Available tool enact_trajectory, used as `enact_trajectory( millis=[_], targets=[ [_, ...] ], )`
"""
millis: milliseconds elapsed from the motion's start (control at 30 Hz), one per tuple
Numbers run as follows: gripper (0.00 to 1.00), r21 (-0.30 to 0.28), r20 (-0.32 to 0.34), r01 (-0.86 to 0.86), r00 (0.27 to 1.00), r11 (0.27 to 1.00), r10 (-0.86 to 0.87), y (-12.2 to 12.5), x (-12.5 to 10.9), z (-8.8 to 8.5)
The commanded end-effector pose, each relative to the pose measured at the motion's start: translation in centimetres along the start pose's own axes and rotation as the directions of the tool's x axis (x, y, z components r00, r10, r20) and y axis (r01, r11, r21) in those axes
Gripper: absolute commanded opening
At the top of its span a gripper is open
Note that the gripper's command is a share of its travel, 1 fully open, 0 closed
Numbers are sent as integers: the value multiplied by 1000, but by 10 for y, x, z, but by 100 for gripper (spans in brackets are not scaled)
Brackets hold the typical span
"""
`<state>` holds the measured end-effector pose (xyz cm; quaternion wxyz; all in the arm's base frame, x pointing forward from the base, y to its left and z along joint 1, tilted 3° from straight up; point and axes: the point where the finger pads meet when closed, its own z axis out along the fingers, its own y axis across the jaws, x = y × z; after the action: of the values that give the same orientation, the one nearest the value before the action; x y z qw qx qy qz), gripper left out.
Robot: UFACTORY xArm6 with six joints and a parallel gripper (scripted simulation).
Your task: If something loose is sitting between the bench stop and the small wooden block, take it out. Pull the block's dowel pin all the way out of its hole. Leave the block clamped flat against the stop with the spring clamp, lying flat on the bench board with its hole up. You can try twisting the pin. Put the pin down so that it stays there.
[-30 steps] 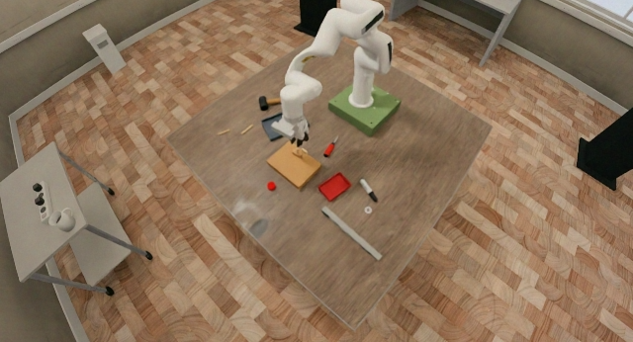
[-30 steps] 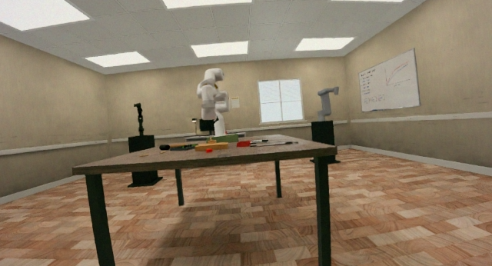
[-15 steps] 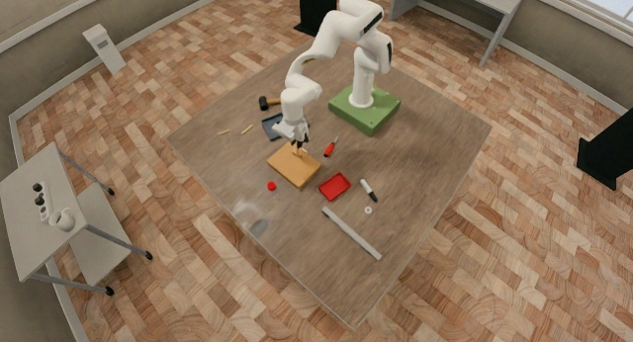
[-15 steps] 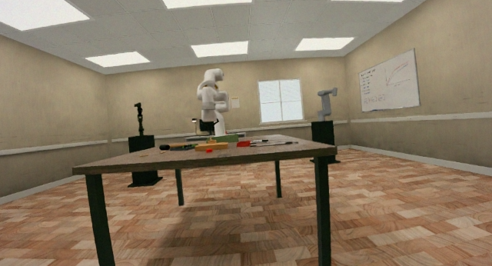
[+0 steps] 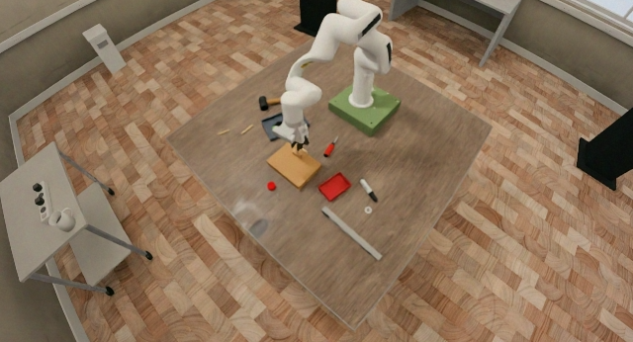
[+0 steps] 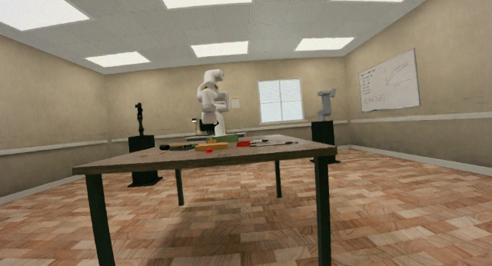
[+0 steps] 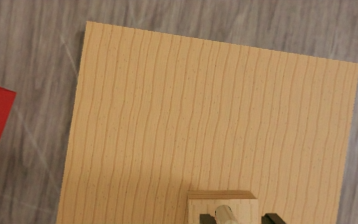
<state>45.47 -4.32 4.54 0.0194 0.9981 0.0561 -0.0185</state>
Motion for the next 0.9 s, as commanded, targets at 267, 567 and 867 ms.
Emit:
enact_trajectory(
  millis=[267, 567, 867],
  targets=[
    [28, -1, -7, 0, 1000, 1000, 0, 1, 2, 4],
    [28, -1, -7, 0, 1000, 1000, 0, 1, 2, 5],
    [28, -1, -7, 0, 1000, 1000, 0, 1, 2, 5]
  ],
)
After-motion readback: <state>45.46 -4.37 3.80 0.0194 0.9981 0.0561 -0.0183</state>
